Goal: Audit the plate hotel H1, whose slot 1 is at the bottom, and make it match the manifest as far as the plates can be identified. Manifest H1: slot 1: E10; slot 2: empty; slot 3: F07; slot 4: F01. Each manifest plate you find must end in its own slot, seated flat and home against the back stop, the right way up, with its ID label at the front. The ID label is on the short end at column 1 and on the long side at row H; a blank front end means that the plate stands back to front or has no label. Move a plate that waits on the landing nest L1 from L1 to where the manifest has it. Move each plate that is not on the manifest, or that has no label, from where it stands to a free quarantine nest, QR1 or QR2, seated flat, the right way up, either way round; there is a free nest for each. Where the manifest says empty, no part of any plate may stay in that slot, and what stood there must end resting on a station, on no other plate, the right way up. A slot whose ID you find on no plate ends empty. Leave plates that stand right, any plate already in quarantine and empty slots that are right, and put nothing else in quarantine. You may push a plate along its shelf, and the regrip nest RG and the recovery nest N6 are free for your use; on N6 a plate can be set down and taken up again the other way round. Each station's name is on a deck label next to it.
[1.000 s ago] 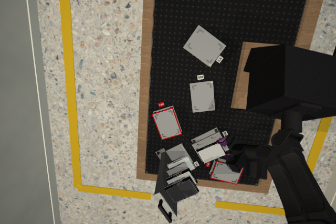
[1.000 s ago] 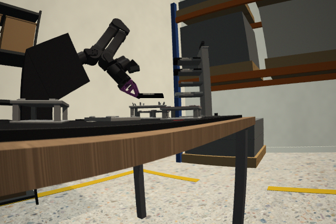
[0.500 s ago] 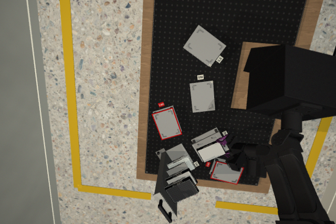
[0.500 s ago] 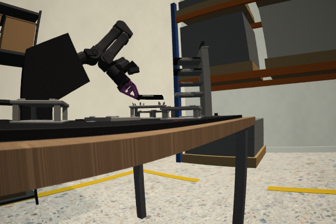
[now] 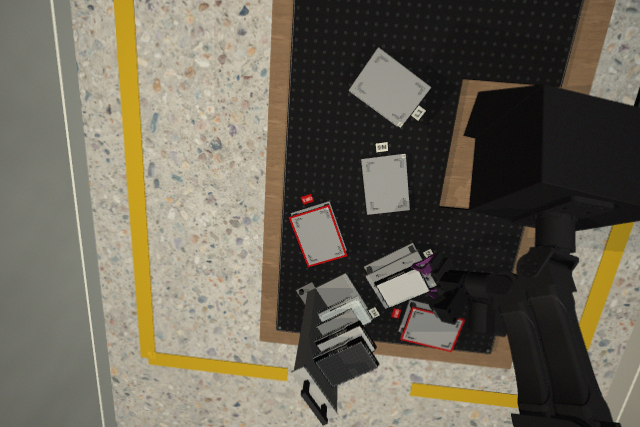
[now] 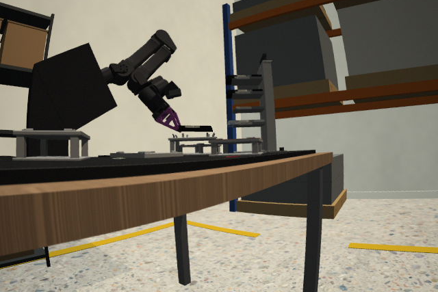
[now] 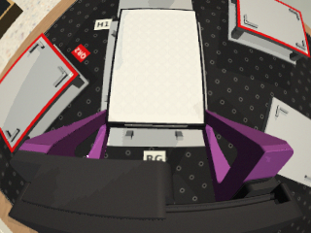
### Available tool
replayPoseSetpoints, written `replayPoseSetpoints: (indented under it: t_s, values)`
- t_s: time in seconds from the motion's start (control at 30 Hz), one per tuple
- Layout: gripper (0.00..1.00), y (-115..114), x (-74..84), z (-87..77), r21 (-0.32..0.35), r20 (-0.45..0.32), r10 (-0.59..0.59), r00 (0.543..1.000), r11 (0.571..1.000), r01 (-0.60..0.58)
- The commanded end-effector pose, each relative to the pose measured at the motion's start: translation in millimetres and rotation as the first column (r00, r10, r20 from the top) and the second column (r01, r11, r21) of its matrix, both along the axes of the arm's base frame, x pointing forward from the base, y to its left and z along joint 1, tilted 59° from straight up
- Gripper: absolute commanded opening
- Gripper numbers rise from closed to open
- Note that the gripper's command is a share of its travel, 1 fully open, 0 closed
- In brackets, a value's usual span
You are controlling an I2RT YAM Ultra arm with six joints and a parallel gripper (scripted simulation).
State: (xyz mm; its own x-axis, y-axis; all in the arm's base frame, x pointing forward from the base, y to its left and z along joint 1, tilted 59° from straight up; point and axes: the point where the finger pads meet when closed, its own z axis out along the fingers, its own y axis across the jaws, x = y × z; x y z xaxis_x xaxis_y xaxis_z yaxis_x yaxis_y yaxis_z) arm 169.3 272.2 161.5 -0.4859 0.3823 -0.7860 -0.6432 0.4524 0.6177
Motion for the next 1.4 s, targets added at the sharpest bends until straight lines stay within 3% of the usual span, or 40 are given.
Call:
replayPoseSetpoints:
  t_s: [0.0, 1.37]
  values:
    - [0.86, -1.6, 3.4, 8.1, 0.031, 0.015, -0.022, 1.0, 0.999, 0.022]
    - [0.86, 12.9, 4.4, -1.5, 0.031, 0.015, -0.022, 1.0, 0.999, 0.022]
